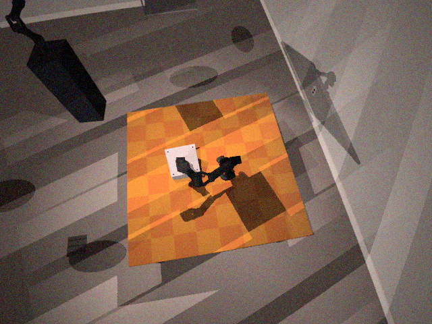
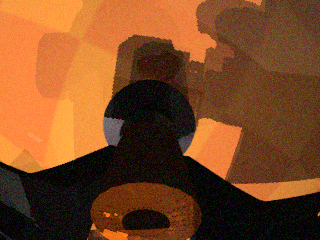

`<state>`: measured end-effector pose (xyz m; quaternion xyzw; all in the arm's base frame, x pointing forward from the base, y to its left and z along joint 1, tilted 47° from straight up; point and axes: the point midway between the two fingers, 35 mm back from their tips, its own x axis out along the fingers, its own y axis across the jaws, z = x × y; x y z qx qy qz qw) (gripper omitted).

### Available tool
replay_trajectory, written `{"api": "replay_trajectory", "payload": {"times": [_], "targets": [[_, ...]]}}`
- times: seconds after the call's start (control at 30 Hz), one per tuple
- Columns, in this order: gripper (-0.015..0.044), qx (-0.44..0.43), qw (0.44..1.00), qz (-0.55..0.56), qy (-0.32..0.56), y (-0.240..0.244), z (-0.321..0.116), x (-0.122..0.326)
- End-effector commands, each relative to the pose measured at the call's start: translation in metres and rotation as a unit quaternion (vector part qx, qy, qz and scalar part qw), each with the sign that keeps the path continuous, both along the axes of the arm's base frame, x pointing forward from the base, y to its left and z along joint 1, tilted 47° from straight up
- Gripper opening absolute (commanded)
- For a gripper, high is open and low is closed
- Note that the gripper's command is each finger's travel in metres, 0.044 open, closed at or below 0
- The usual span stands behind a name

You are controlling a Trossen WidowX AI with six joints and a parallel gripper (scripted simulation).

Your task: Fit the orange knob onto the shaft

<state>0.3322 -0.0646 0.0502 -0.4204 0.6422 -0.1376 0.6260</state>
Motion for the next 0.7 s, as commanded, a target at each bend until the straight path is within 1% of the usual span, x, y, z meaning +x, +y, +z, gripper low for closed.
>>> {"api": "replay_trajectory", "payload": {"times": [0.0, 0.67], "targets": [[0.0000, -0.002, 1.000, 0.004, 0.002, -0.0002, -0.0013, 0.0010], [0.0000, -0.002, 1.000, 0.004, 0.002, 0.0024, 0.0005, -0.0017]]}}
